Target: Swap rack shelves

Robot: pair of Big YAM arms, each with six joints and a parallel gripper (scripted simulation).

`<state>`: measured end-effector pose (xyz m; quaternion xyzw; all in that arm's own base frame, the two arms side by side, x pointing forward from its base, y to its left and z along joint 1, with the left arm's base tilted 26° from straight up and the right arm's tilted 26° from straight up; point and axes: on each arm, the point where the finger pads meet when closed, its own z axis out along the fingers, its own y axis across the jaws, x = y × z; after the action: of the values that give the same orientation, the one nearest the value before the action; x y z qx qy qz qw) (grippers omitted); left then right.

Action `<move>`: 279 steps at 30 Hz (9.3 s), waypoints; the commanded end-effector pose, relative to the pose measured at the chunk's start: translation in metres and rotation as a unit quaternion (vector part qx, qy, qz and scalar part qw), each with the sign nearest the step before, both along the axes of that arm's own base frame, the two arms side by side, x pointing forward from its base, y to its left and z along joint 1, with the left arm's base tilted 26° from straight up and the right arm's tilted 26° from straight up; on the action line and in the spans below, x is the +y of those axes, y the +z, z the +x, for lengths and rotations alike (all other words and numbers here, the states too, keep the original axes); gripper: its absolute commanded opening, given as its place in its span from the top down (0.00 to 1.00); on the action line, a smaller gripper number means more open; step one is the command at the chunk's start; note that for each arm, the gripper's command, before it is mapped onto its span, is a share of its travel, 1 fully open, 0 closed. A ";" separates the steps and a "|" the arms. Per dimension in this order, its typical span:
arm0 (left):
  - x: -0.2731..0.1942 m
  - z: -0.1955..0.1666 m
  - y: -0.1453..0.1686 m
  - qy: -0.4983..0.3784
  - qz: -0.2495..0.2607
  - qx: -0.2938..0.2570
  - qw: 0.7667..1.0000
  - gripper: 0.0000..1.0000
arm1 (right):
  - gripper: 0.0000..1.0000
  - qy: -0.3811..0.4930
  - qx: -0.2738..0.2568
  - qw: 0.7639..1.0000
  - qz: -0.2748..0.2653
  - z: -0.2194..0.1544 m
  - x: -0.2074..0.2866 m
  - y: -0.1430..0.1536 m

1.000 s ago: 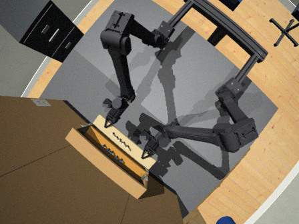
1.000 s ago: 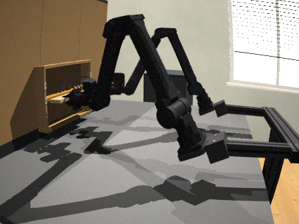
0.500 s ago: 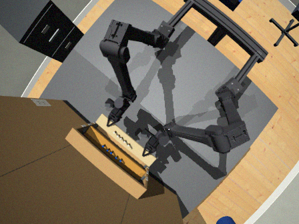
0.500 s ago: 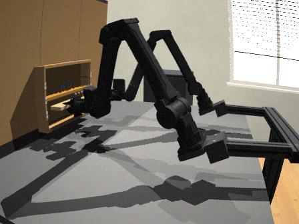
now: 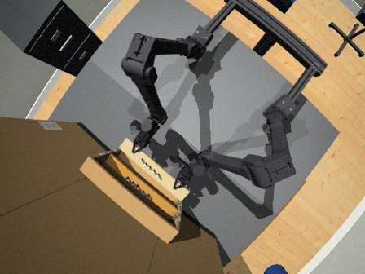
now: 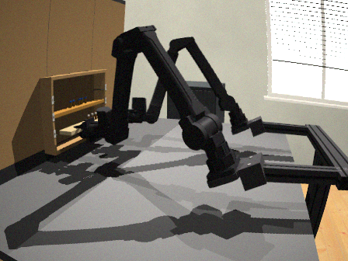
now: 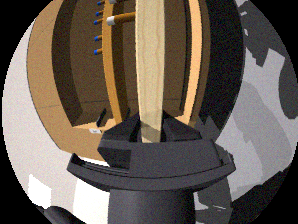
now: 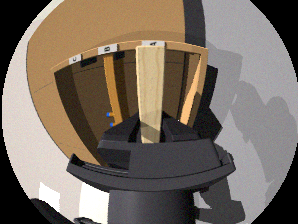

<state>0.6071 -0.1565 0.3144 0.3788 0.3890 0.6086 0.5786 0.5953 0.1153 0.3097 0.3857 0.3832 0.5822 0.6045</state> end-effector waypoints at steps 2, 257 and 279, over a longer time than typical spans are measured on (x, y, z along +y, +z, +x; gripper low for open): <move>-0.001 0.012 0.036 0.000 -0.010 -0.048 0.999 0.88 | 0.88 0.004 -0.047 0.999 0.008 0.017 0.001 0.036; 0.000 -0.025 0.089 0.003 -0.007 -0.029 1.000 0.88 | 0.88 0.002 -0.028 1.000 0.004 -0.019 0.006 0.087; -0.002 -0.051 0.101 0.001 -0.009 -0.052 0.999 0.88 | 0.88 0.003 -0.050 0.999 0.005 -0.045 0.006 0.099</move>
<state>0.5763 -0.1525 0.3665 0.3756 0.3946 0.6104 0.5750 0.5689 0.1217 0.3628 0.3832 0.3854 0.5849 0.6021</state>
